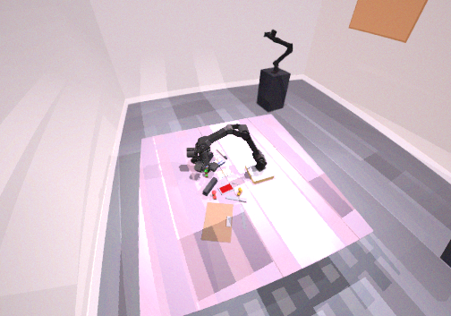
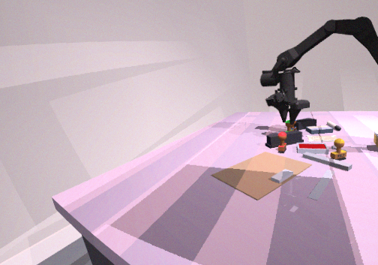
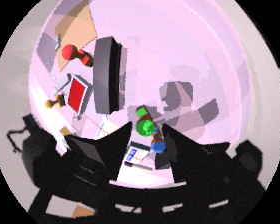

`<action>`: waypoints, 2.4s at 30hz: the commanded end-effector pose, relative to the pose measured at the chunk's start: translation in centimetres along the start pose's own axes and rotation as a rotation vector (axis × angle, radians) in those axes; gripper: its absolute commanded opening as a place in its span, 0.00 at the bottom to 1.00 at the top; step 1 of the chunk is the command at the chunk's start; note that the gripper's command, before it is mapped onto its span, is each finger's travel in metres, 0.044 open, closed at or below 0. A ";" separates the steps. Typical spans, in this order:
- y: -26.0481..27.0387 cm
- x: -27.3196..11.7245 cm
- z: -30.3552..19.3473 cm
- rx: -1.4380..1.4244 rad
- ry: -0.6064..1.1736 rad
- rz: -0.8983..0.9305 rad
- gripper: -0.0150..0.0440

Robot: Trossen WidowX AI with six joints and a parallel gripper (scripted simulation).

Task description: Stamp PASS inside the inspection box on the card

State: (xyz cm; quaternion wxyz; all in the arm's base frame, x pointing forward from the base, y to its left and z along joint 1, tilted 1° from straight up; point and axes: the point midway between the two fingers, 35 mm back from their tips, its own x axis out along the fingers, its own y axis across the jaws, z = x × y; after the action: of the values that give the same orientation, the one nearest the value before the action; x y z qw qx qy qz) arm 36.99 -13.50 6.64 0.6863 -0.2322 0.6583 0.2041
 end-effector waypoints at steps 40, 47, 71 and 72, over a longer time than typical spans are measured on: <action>0.2 2.6 -0.2 0.000 0.003 0.004 0.25; 0.2 2.3 -0.1 0.000 0.003 0.004 0.25; 0.1 1.1 -0.1 0.000 0.002 0.003 0.25; 0.1 1.0 -0.1 0.000 0.002 0.003 0.25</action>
State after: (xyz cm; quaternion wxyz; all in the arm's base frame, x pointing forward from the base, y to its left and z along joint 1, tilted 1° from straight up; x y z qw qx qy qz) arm 36.91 -13.48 5.43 0.6855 -0.2314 0.6592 0.2048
